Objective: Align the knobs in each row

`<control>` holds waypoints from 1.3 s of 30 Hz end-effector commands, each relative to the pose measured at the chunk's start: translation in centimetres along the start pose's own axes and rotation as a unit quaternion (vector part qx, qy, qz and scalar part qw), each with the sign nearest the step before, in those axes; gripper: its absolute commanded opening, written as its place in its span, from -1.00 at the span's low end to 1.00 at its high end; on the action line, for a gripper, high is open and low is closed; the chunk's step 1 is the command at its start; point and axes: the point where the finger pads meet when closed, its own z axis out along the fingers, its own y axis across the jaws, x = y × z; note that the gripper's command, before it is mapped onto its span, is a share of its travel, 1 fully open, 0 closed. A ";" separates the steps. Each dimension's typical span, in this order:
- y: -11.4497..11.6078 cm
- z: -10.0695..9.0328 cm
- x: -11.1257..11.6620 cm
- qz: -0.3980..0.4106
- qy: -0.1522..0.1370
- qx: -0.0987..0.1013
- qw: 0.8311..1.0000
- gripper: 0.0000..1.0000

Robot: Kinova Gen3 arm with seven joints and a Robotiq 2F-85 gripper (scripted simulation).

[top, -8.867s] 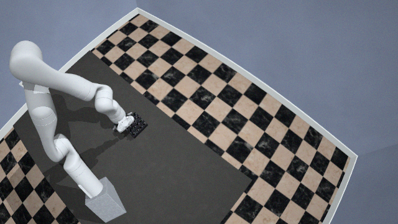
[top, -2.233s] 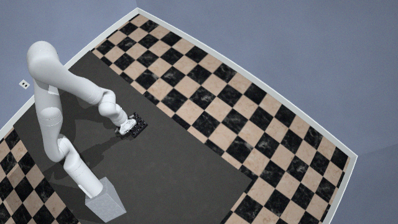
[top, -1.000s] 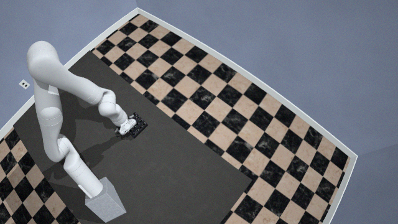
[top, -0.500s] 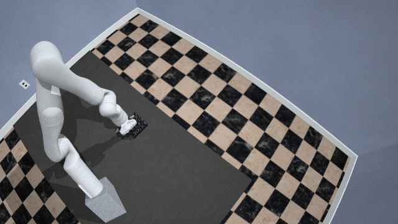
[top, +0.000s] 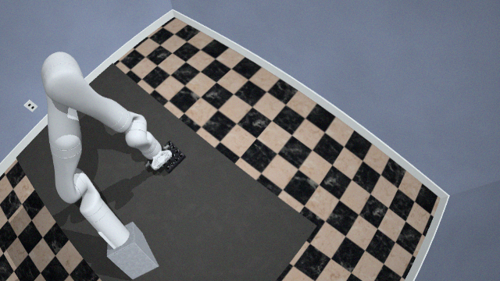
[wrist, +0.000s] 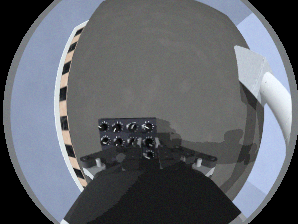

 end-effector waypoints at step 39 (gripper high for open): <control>0.0 0.1 0.1 0.006 0.000 0.000 1.000 -0.83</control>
